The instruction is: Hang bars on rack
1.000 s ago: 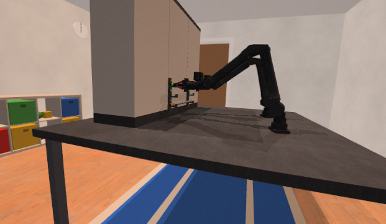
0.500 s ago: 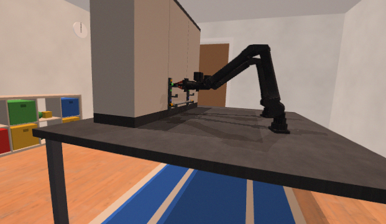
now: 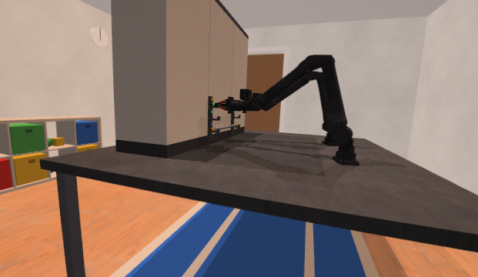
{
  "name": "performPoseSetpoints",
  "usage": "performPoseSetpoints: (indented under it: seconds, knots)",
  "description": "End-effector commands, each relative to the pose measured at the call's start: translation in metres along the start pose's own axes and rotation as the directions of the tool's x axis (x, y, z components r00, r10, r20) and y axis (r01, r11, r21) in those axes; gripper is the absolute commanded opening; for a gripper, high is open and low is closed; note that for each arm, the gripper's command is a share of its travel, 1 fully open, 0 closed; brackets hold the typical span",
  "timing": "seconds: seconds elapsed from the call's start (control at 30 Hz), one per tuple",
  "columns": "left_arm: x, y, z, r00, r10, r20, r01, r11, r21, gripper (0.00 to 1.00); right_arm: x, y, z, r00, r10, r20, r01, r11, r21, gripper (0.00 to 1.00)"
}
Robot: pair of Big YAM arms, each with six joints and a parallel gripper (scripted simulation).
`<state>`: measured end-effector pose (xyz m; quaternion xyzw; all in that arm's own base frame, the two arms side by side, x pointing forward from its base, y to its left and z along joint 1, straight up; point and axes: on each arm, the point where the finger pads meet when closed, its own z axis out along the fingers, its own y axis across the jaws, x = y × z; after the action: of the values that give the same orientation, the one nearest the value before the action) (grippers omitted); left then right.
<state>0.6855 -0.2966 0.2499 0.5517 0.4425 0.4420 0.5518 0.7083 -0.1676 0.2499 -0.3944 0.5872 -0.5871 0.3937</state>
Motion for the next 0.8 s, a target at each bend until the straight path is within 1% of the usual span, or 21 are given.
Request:
performPoseSetpoints:
  seconds: [0.0,0.77]
  knots:
    - [0.0061,0.0433,0.0169,0.999,-0.035,-0.01,0.034,0.997,-0.074,0.0,0.0082,-0.0229,0.0143,1.0,0.022,-0.012,-0.021,0.999,0.039,0.0]
    - [0.0061,0.045,0.0151,0.999,-0.035,-0.01,0.034,0.997,-0.074,0.0,0.0082,-0.0246,0.0125,1.0,0.022,-0.012,-0.021,0.999,0.039,0.0]
